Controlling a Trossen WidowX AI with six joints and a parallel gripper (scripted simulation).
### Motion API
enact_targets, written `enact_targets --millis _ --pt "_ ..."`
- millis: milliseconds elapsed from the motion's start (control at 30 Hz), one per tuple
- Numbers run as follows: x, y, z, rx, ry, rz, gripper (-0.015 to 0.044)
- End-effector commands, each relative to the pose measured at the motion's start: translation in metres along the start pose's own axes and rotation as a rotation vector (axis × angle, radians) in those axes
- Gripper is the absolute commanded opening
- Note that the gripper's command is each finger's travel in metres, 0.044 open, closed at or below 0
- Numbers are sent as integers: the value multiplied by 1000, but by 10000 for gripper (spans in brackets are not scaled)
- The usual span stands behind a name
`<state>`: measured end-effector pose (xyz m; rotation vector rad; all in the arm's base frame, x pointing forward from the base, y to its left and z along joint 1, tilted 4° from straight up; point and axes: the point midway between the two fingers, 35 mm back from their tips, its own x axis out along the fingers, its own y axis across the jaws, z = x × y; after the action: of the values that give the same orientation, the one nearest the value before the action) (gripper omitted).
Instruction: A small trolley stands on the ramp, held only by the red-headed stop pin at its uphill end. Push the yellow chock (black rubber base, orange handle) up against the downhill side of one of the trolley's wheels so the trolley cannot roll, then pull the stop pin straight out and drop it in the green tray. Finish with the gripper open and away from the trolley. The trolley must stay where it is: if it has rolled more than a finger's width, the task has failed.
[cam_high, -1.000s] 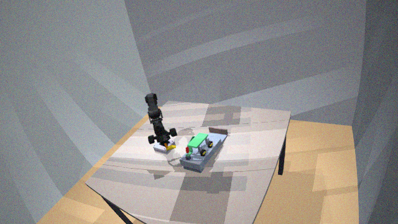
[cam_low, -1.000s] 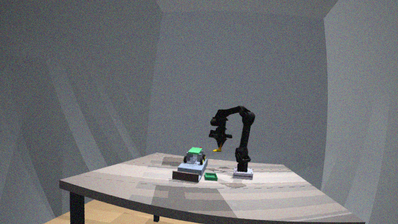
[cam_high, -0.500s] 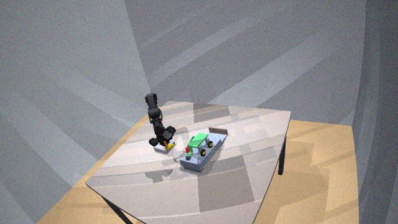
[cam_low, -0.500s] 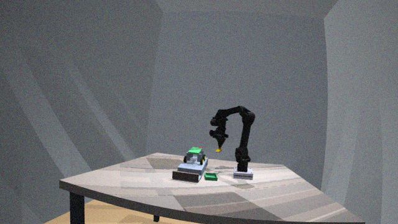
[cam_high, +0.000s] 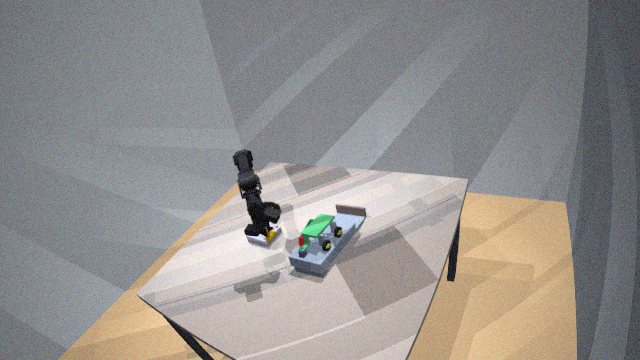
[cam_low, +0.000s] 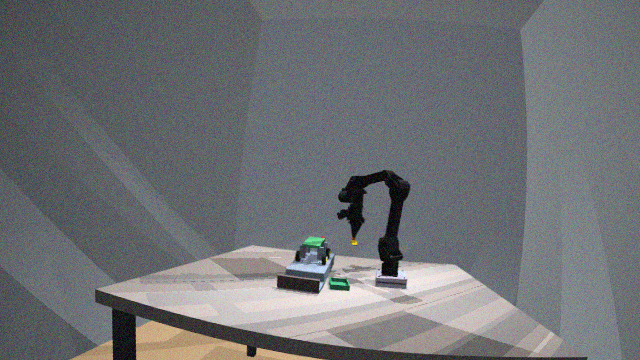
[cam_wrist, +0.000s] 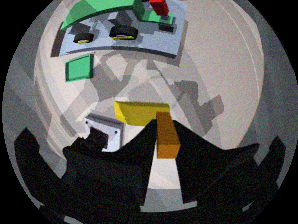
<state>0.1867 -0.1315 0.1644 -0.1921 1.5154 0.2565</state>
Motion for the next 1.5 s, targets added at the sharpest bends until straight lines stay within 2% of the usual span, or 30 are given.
enact_targets --millis 0,1200,1467 --pt "0 0 1 -106 -3 4 0" --pt "0 0 1 -1349 -5 4 0" --pt "0 0 1 -1400 -5 4 0"
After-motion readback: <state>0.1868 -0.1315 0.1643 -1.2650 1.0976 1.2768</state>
